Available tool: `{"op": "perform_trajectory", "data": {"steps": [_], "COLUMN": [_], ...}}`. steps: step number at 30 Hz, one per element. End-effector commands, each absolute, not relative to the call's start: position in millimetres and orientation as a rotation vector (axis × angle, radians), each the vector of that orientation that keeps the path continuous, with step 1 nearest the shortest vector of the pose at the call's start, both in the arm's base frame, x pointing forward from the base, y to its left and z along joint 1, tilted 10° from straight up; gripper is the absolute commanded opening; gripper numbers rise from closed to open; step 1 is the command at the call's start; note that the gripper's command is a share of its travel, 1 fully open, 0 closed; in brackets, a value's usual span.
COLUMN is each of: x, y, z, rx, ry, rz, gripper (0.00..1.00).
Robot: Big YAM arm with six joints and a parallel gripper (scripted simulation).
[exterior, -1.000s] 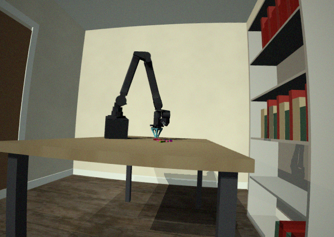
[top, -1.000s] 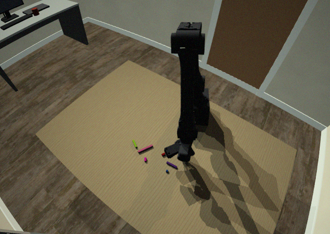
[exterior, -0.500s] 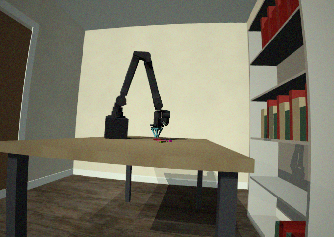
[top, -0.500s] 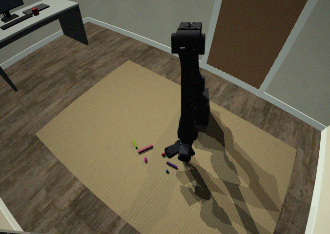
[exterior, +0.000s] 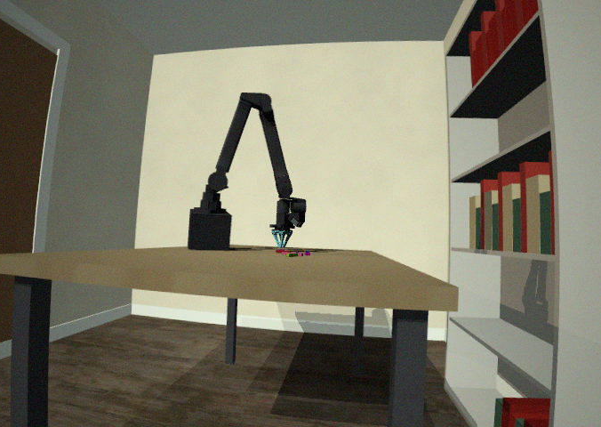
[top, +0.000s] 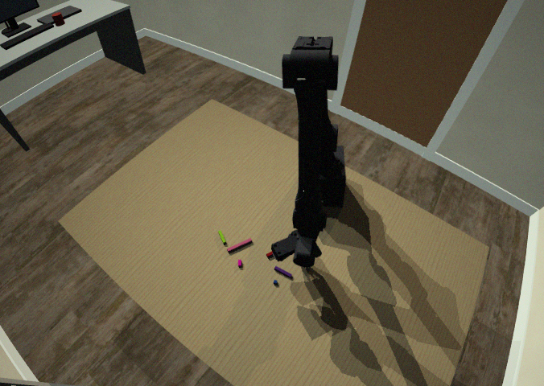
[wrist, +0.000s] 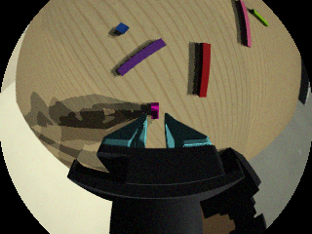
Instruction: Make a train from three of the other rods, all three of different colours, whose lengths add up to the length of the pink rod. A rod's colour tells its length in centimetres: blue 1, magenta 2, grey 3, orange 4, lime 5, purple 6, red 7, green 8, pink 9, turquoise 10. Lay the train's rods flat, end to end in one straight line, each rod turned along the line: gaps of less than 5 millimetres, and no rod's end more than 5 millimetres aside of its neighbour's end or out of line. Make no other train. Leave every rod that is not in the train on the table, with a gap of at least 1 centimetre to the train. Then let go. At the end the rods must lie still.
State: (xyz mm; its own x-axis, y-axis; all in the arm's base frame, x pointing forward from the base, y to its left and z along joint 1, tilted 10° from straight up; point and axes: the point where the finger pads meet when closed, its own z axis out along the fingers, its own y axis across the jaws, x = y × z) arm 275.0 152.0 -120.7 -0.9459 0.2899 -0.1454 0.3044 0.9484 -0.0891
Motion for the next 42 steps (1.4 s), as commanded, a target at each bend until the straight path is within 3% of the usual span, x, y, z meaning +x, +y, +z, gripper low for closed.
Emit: {"op": "perform_trajectory", "data": {"steps": [1,42], "x": [285.2,282.7], "y": [165.6,164.3], "z": [-115.1,-118.0], "rx": [0.445,0.445], "ry": [2.950,2.958], "rz": [-0.136,-0.150], "gripper": [0.23,0.23]}}
